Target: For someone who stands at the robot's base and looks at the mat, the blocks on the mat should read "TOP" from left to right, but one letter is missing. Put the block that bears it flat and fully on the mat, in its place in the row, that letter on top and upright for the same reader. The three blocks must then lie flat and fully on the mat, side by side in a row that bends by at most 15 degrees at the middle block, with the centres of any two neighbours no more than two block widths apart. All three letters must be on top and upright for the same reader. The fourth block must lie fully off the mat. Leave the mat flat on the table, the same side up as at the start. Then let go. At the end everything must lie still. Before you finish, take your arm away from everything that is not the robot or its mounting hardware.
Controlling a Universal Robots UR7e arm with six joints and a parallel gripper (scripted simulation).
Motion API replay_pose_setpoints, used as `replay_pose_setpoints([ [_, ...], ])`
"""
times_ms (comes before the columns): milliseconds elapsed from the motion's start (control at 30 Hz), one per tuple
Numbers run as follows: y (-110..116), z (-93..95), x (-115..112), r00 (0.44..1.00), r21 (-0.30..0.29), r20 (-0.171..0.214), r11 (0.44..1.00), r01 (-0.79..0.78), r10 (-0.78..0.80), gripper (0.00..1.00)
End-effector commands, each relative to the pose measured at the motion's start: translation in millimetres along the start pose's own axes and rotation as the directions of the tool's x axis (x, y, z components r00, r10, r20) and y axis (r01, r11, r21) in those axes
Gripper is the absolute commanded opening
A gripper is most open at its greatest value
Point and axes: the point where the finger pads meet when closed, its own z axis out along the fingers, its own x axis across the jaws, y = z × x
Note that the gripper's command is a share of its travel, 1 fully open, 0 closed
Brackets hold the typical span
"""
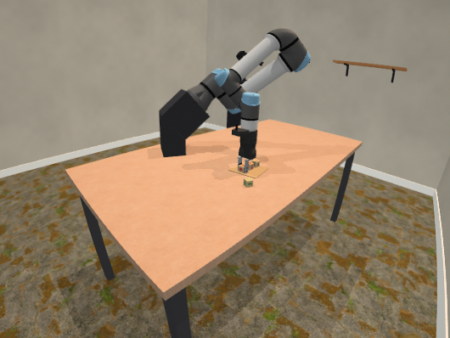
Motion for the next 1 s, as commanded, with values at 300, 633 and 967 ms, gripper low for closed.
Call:
replay_pose_setpoints([
  [300, -0.2, -0.3, -0.3, 1.0, 0.0, 0.001, 1.0, 0.0, 0.0, 0.57],
  [633, -0.2, -0.3, -0.3, 1.0, 0.0, 0.001, 1.0, 0.0, 0.0, 0.57],
  [967, -0.2, -0.3, -0.3, 1.0, 0.0, 0.001, 1.0, 0.0, 0.0, 0.75],
])
